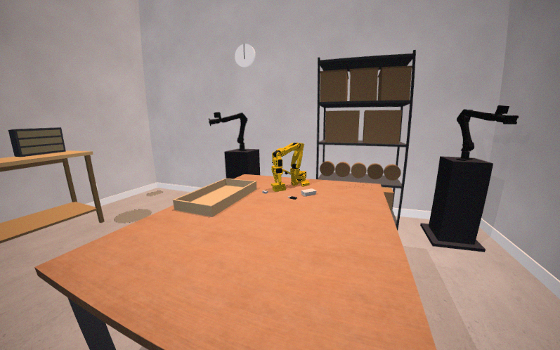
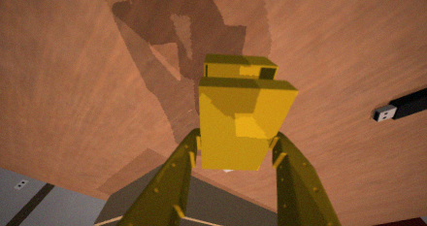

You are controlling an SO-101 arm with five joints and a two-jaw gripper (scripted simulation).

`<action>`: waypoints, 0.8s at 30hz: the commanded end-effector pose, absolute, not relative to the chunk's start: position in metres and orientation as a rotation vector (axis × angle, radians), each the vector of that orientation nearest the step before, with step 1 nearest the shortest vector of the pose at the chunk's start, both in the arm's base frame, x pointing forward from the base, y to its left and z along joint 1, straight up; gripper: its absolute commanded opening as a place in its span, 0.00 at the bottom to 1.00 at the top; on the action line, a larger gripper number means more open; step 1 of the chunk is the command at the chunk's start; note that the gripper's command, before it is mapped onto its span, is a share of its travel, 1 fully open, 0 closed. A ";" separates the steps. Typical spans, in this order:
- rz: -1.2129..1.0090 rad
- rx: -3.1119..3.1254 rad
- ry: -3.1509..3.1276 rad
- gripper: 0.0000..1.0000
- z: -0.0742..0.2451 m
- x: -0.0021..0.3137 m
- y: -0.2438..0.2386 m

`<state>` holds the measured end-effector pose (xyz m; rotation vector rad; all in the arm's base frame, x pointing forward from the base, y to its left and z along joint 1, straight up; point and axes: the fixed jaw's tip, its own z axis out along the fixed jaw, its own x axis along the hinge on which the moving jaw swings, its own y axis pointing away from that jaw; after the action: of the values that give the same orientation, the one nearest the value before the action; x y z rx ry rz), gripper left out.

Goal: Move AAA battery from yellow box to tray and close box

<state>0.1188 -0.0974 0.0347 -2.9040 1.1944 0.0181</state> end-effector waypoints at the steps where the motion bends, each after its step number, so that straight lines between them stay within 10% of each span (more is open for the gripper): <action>1: 0.000 -2.906 1.192 0.23 0.035 0.119 -0.099; 24: 0.000 -2.906 1.192 0.23 0.033 0.112 -0.098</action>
<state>0.1102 -0.0942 0.0289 -2.8955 1.1913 0.0661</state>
